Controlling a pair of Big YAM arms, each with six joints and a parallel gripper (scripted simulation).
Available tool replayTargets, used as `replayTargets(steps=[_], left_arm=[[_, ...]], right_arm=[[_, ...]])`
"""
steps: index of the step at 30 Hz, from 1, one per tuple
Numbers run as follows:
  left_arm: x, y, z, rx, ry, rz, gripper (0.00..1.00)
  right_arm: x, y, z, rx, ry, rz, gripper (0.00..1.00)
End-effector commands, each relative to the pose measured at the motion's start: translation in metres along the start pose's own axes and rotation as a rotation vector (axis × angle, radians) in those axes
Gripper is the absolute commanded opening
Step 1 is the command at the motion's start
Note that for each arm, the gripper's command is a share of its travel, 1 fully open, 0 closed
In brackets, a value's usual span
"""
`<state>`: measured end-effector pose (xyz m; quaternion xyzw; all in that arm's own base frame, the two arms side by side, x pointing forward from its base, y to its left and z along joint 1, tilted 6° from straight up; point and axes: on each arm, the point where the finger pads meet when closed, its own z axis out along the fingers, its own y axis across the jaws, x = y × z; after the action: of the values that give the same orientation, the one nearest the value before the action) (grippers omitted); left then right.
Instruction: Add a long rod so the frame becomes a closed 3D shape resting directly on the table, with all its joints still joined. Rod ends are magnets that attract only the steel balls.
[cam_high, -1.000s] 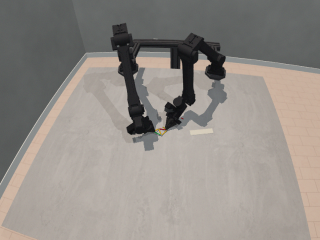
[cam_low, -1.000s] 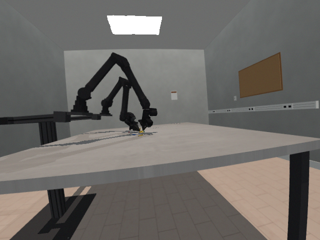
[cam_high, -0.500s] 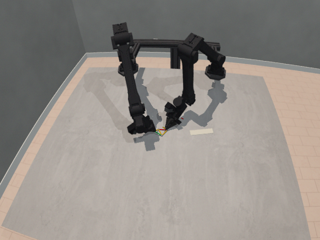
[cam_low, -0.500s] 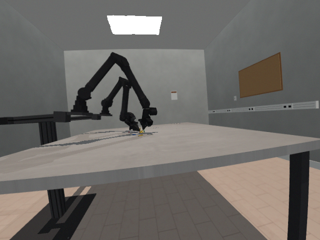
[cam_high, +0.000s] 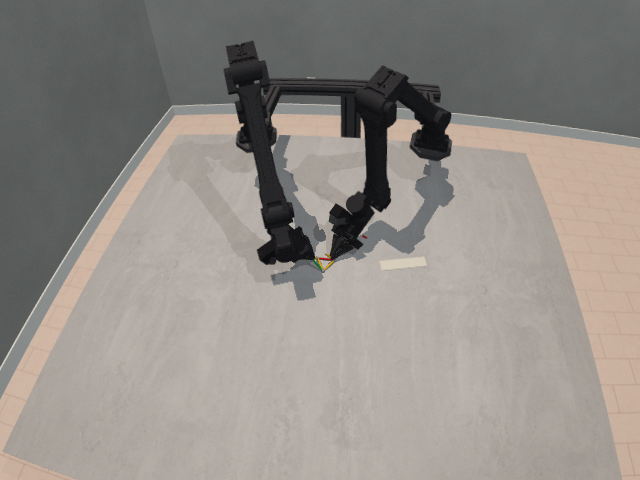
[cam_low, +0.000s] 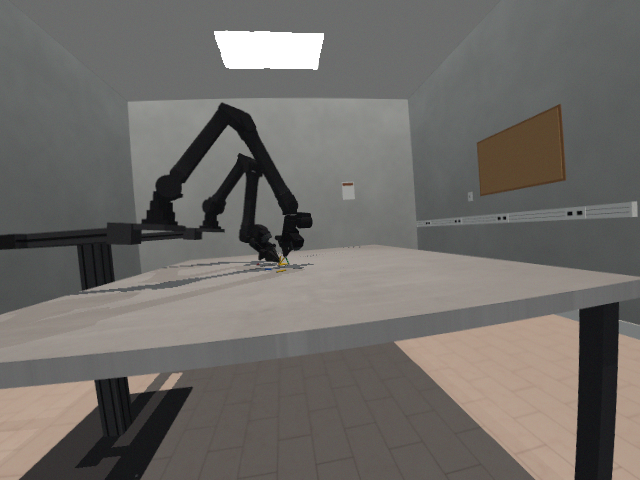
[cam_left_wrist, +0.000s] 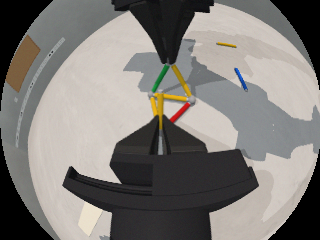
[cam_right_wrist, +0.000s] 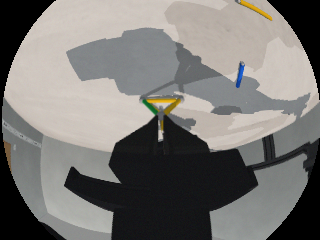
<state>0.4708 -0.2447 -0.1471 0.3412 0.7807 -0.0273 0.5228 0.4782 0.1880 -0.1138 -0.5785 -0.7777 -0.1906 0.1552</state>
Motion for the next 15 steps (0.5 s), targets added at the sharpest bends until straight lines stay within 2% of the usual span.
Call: replayTargets(steps=[1,6,10,15], left_arm=[[-0.008,0.004,0.0,-0.01,-0.025,0.001,0.0],[-0.008,0.004,0.0,-0.01,-0.025,0.001,0.0],[-0.008,0.004,0.0,-0.01,-0.025,0.001,0.0],[-0.008,0.004,0.0,-0.01,-0.025,0.001,0.0]], right_arm=[[0.001,0.0,-0.002,0.008,0.0,0.021,0.0],[0.013,0.0,0.001,0.013,0.011,0.003,0.0],[0.027,0.009,-0.007,-0.015,0.018,-0.024,0.0],[0.029,0.002,-0.001,-0.004,0.009,-0.011,0.0]])
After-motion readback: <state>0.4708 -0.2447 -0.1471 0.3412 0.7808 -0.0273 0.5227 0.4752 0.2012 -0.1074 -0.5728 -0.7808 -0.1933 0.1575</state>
